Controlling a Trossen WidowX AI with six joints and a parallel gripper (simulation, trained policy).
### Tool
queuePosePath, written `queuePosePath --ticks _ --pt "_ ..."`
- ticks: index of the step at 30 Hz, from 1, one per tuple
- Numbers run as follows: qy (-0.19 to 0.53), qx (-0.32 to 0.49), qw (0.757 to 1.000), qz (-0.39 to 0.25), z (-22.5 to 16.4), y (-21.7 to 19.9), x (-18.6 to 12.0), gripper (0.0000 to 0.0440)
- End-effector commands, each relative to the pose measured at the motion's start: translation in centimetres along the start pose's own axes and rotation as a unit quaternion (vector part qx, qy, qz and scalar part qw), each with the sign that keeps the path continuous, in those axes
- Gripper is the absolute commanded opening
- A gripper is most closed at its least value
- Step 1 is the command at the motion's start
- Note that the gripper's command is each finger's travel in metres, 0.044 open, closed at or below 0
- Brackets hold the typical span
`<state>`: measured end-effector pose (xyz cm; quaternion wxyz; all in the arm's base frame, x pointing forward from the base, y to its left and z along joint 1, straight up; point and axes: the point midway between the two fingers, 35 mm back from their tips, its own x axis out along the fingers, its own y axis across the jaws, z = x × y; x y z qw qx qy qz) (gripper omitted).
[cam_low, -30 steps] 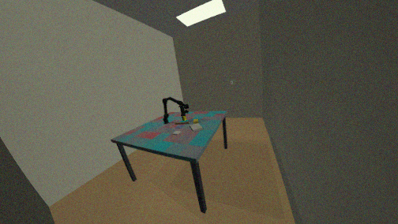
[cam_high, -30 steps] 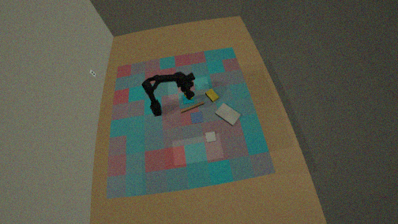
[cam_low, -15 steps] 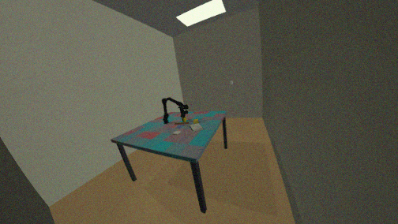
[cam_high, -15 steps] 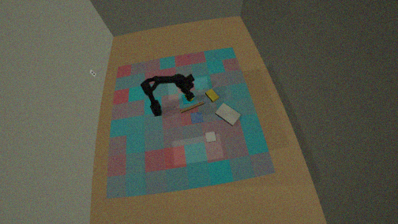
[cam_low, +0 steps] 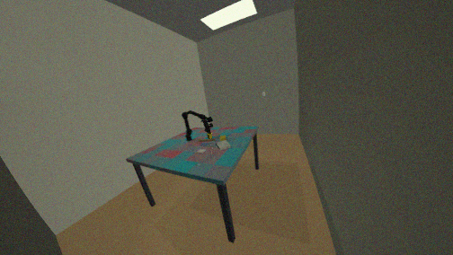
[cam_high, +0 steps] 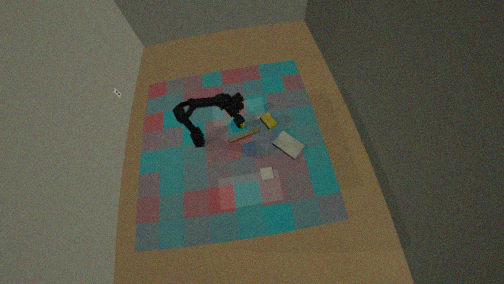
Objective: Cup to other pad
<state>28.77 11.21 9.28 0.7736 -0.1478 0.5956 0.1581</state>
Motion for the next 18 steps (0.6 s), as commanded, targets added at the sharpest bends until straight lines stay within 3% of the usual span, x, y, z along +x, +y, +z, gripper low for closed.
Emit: queuePosePath --ticks 1,12,15,18 --pt "-0.003 0.004 1.0 0.006 -0.4 0.1 -0.5 0.0195" --pt "-0.043 0.016 0.999 0.014 0.0 0.1 -3.6 0.0253" --pt "-0.057 0.019 0.998 0.014 0.2 0.0 -4.6 0.0288" --pt "-0.067 0.024 0.997 0.013 0.5 -0.3 -5.5 0.0357"
